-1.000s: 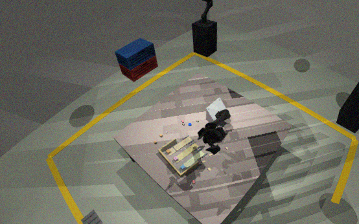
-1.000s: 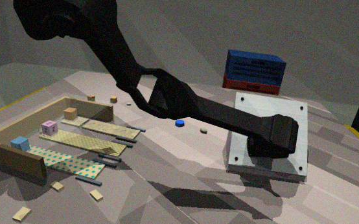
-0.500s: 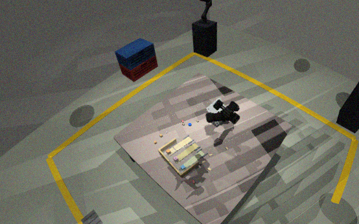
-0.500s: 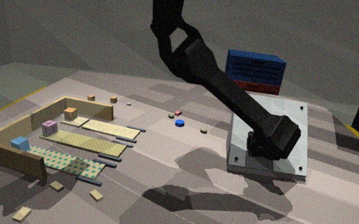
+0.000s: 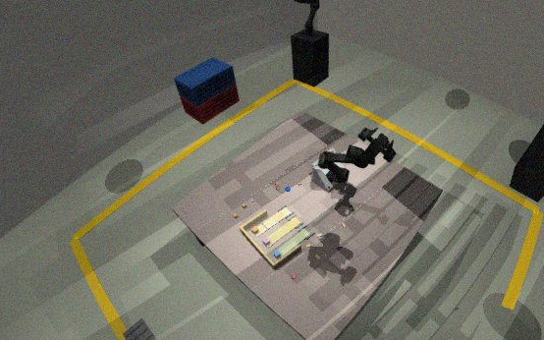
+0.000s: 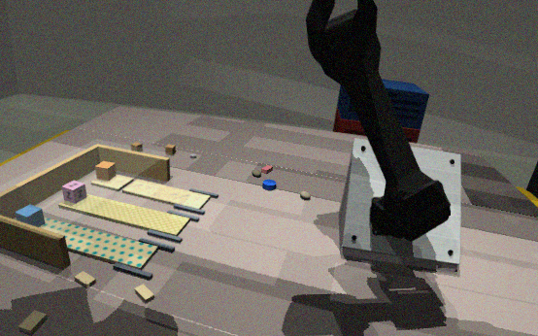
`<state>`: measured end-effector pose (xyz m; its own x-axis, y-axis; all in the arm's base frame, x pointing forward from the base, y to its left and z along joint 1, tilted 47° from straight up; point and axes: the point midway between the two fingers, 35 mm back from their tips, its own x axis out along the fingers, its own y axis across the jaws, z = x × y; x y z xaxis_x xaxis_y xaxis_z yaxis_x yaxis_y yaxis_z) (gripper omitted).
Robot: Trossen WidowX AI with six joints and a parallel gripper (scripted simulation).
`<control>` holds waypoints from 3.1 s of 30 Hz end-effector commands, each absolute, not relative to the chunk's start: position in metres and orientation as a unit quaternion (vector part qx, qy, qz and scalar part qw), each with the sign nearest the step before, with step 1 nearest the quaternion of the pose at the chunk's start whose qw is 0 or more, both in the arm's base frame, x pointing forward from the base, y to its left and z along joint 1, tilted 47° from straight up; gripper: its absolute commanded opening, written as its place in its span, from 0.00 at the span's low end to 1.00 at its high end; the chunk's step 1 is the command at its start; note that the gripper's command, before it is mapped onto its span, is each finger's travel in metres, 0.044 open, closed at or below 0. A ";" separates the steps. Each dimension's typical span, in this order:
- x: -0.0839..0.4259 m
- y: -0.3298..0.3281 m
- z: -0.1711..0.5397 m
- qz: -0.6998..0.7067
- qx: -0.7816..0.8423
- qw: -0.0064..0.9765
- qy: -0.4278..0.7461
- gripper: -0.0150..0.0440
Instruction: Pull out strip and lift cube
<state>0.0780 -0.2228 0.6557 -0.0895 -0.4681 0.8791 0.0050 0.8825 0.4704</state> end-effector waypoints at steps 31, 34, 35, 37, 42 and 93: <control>0.028 0.178 0.591 0.222 -0.321 0.569 -0.724 0.93; 0.064 0.199 0.570 0.267 -0.348 0.593 -0.675 0.93; 0.077 0.204 0.562 0.277 -0.357 0.603 -0.657 0.93; 0.105 0.211 0.547 0.295 -0.374 0.624 -0.619 0.93; 0.176 0.212 0.504 0.330 -0.400 0.683 -0.515 0.93; 0.307 -0.131 0.127 0.102 0.374 0.891 0.237 0.93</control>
<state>0.3080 -0.1319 0.1277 0.8685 0.3549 -0.3459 -0.0070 0.7066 0.7076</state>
